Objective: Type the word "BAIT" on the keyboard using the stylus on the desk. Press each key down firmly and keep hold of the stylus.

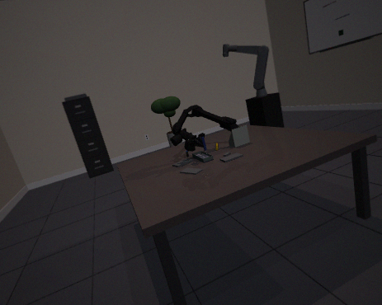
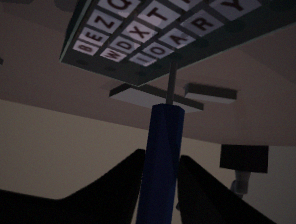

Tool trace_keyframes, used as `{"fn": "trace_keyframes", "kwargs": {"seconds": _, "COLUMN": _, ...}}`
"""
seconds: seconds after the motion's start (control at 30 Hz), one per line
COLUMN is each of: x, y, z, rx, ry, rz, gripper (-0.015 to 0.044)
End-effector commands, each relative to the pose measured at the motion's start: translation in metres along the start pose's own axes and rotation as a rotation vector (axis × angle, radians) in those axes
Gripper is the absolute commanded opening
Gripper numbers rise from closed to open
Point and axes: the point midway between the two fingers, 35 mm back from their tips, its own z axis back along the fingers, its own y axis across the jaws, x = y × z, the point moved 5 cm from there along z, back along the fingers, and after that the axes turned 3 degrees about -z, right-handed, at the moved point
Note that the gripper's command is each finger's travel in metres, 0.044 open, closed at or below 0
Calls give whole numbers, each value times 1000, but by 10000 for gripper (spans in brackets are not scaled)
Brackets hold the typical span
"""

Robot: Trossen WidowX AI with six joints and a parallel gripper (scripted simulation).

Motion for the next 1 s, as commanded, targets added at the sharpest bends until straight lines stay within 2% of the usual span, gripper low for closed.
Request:
{"fn": "trace_keyframes", "kwargs": {"seconds": 0.0, "x": 2, "y": 0, "z": -1, "rx": -1, "ry": -4, "rz": 5, "gripper": 81}}
{"fn": "trace_keyframes", "kwargs": {"seconds": 0.97, "x": 13, "y": 1, "z": -7, "rx": -1, "ry": -4, "rz": 4, "gripper": 81}}
